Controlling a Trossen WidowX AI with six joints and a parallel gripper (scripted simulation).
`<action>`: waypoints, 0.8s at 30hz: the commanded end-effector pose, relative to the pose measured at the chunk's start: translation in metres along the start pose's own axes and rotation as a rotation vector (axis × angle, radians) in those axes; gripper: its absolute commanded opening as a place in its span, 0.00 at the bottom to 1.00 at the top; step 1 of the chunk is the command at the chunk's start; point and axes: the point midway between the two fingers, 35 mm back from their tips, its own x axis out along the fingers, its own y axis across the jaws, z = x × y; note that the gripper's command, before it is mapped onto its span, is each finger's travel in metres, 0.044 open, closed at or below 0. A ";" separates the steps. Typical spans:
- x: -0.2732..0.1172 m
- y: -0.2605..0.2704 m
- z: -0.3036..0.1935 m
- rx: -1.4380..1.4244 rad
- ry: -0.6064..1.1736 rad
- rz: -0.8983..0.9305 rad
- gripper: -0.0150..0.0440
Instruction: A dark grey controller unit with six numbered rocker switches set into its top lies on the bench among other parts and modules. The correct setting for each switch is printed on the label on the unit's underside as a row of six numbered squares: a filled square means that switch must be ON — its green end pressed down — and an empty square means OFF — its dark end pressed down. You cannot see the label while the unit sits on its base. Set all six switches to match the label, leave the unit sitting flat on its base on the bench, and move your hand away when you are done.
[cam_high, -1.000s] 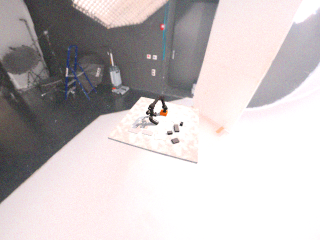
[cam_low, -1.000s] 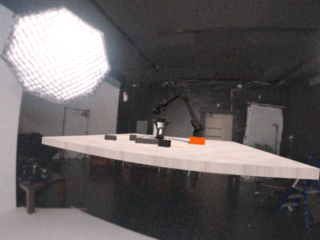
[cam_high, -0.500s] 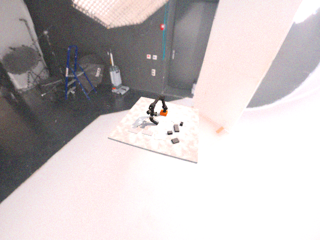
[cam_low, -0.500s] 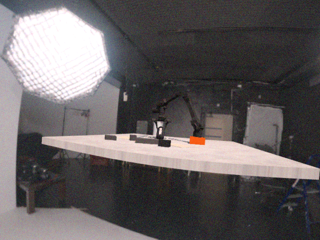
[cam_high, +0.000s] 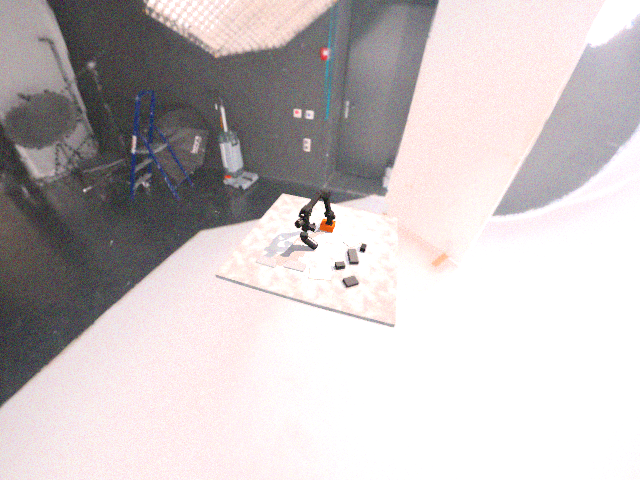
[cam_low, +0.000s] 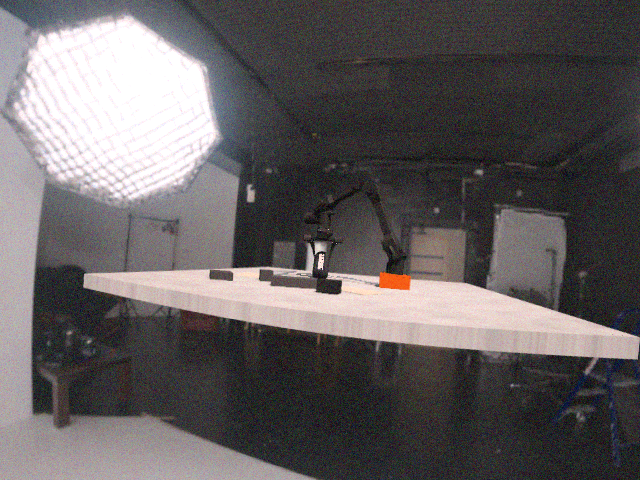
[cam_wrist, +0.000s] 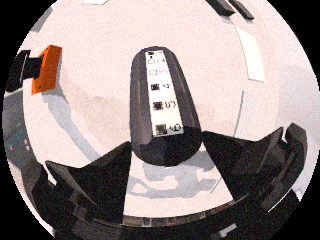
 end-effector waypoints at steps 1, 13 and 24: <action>-0.003 0.000 0.005 0.000 -0.005 -0.002 0.82; -0.008 0.000 0.013 0.000 -0.006 -0.002 0.82; -0.013 0.000 0.021 0.000 -0.006 -0.002 0.82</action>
